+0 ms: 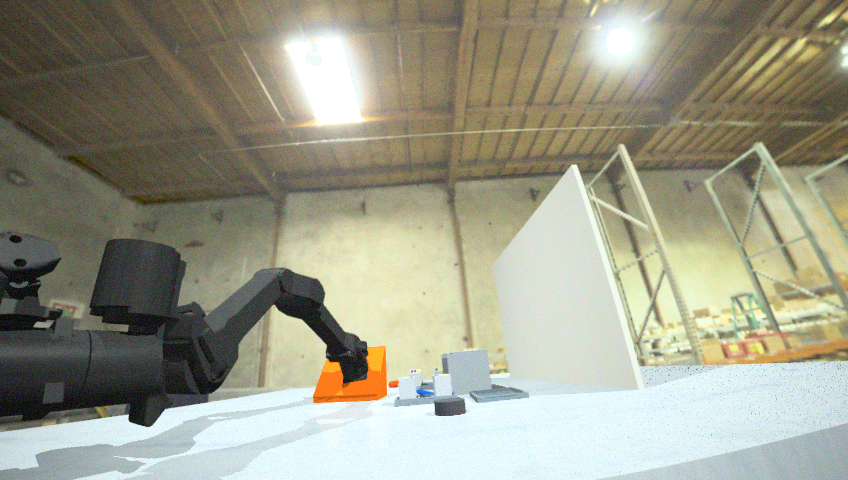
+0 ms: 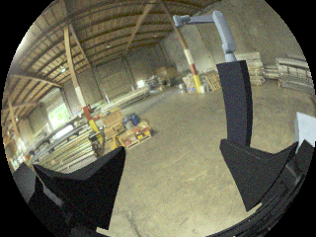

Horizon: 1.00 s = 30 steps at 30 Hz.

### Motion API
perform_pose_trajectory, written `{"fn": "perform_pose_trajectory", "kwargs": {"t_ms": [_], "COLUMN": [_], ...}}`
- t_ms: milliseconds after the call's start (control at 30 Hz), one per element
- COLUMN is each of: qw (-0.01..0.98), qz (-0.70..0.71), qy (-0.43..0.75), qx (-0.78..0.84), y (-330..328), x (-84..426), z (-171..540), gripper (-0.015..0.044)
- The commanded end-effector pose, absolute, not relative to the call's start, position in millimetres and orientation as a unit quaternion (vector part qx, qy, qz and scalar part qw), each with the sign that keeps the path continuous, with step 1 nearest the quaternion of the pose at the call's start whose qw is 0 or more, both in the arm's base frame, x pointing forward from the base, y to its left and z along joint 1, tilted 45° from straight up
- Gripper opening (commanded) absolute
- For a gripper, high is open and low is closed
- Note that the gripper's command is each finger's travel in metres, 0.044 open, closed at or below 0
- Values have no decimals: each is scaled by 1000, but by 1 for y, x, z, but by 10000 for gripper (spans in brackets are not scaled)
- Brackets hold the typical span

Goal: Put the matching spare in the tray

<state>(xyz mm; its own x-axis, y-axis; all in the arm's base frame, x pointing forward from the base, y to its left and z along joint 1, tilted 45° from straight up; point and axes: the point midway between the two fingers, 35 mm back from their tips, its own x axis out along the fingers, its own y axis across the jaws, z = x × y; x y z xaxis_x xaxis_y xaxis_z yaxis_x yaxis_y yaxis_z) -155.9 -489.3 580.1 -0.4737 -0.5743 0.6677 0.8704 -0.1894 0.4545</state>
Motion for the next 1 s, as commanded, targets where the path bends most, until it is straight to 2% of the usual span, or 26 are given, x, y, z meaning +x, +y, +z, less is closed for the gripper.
{"fn": "perform_pose_trajectory", "kwargs": {"t_ms": [0, 433, 967], "qw": [512, 635, 768], "qz": [-749, -706, -620], "qy": [-394, -312, -152], "qx": [-145, -45, 52], "y": [-503, -529, -497], "x": [-116, 42, 242], "z": [573, 535, 453], "gripper": [440, 440, 440]}}
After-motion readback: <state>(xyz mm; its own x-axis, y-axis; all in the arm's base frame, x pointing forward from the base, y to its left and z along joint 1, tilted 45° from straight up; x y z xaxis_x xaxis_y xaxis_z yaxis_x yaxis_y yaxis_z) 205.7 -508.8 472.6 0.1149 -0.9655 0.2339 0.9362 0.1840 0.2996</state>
